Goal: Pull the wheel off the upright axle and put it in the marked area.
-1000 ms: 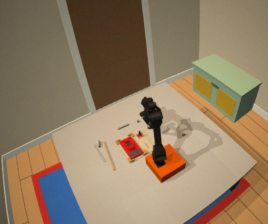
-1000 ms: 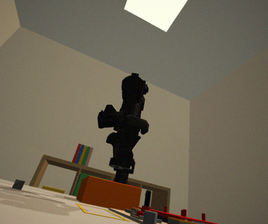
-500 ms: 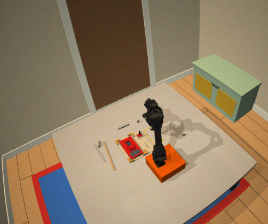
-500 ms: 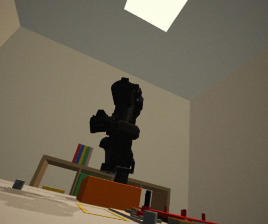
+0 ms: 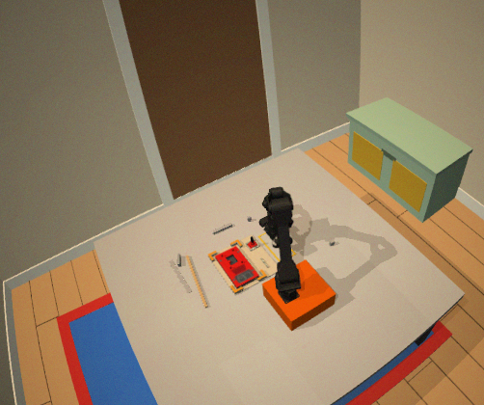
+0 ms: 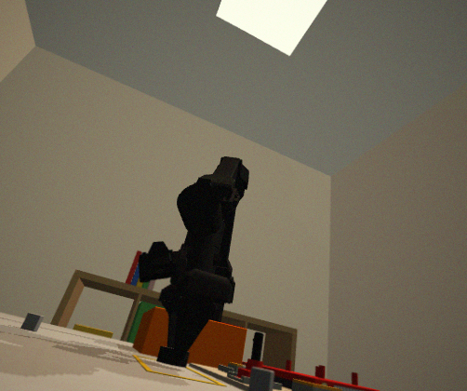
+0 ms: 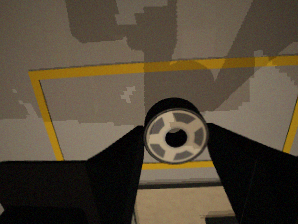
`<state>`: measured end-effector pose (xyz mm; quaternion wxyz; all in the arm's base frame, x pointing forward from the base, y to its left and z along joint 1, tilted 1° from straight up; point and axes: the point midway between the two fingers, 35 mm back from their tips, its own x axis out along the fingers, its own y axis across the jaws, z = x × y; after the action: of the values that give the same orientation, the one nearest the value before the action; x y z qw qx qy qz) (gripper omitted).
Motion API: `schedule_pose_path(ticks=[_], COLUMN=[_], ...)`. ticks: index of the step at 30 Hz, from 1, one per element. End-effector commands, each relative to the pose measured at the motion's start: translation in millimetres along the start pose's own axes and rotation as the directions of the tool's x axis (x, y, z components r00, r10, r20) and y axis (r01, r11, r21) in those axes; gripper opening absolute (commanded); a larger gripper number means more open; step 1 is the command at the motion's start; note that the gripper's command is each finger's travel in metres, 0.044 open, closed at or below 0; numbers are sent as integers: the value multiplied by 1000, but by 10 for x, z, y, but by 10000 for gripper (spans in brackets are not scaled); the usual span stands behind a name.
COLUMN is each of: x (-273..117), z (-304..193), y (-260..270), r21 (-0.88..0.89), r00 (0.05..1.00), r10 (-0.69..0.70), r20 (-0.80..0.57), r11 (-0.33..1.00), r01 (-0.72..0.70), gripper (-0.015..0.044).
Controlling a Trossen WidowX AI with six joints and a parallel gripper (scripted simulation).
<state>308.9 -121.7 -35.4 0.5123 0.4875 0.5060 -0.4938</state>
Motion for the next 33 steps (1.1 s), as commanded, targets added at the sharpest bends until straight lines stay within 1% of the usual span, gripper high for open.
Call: schedule_pose_path(ticks=[1, 12, 13, 15, 19, 23, 24, 28, 29, 33], x=[62, 9, -30, -166, -547, -571, -519, -715, -767, -941], z=[8, -3, -1, 1, -5, -6, -6, -111, -144, -278], y=[4, -6, -3, 3, -8, -11, -9, -249, -323, -631], r21=[-3, 0, 0, -1, -3, -3, -2, -2, -3, -3], r00=[1000, 1000, 1000, 1000, 1000, 1000, 1000, 1000, 1000, 1000], r10=[9, -2, -1, 2, 9, 9, 14, 11, 10, 6], r20=[6, -1, 0, 1, 6, 6, 6, 5, 5, 4], r11=[1000, 1000, 1000, 1000, 1000, 1000, 1000, 1000, 1000, 1000], r01=[-9, 2, 1, -2, -9, -9, -14, -11, -10, -6], gripper=[0, 289, 300, 300, 300, 300, 326, 431, 440, 440])
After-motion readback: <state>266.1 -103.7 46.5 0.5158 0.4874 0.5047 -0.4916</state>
